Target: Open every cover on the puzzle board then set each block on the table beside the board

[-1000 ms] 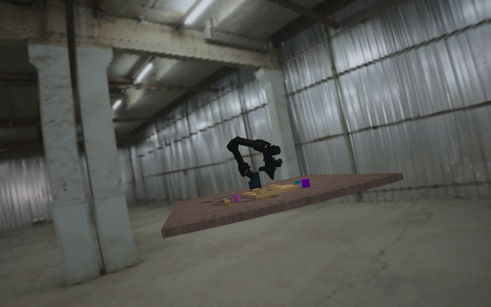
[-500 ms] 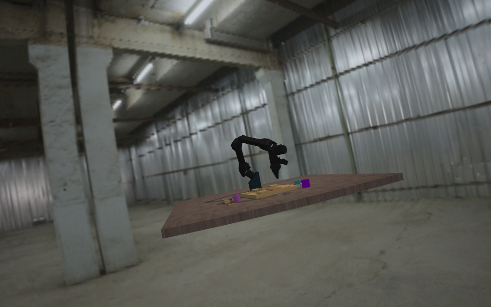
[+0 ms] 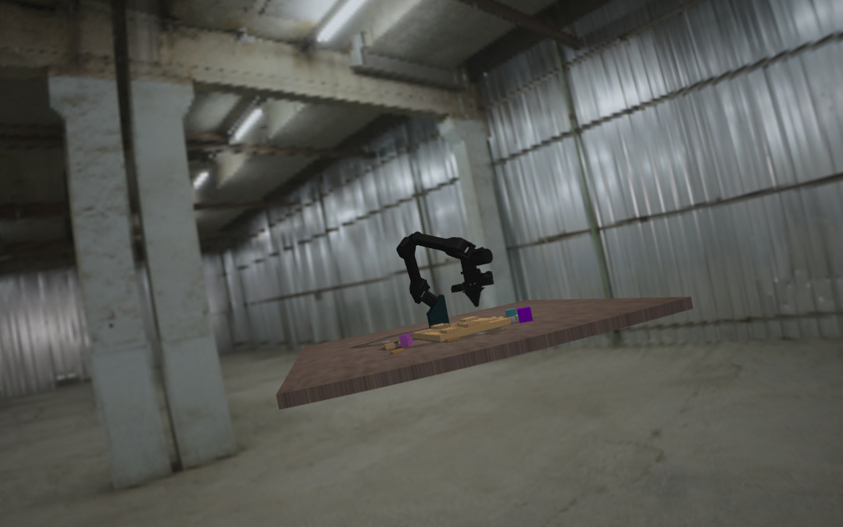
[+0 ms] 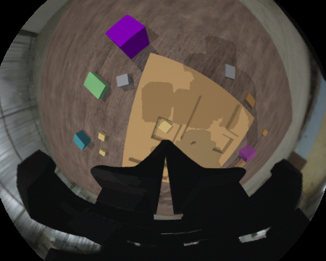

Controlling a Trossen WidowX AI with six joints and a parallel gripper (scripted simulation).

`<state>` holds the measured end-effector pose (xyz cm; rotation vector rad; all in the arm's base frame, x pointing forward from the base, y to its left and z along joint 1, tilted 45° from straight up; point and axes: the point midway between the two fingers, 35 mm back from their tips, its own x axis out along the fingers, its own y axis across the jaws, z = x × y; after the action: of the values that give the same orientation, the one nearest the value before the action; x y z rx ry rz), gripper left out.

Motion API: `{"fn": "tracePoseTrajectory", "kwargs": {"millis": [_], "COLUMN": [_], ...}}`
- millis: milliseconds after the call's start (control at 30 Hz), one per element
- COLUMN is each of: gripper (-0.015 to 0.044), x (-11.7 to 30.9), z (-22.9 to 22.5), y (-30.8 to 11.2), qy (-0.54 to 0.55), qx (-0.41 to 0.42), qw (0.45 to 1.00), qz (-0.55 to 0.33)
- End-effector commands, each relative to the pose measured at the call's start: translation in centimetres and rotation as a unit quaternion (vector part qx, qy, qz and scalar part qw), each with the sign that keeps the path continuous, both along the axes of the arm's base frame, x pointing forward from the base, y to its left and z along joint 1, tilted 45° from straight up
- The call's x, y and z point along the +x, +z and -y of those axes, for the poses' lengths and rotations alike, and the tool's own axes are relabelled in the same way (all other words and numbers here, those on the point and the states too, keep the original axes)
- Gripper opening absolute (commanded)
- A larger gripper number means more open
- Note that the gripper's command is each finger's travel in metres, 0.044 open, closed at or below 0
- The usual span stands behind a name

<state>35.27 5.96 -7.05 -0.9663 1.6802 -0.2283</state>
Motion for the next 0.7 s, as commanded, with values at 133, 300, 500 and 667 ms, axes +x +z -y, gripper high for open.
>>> {"fn": "tracePoseTrajectory", "kwargs": {"millis": [133,300,500,667], "gripper": [0.0000,0.0000,0.0000,0.0000], "x": [0.0,0.0,0.0,0.0], "z": [0.0,0.0,0.1,1.3], "y": [0.0,0.0,-0.1,-1.4], "qy": [-0.217,-0.217,-0.217,-0.217], "qx": [-0.011,-0.011,-0.011,-0.011], "qw": [0.954,0.954,0.954,0.954], "qz": [0.207,0.207,0.207,0.207]}}
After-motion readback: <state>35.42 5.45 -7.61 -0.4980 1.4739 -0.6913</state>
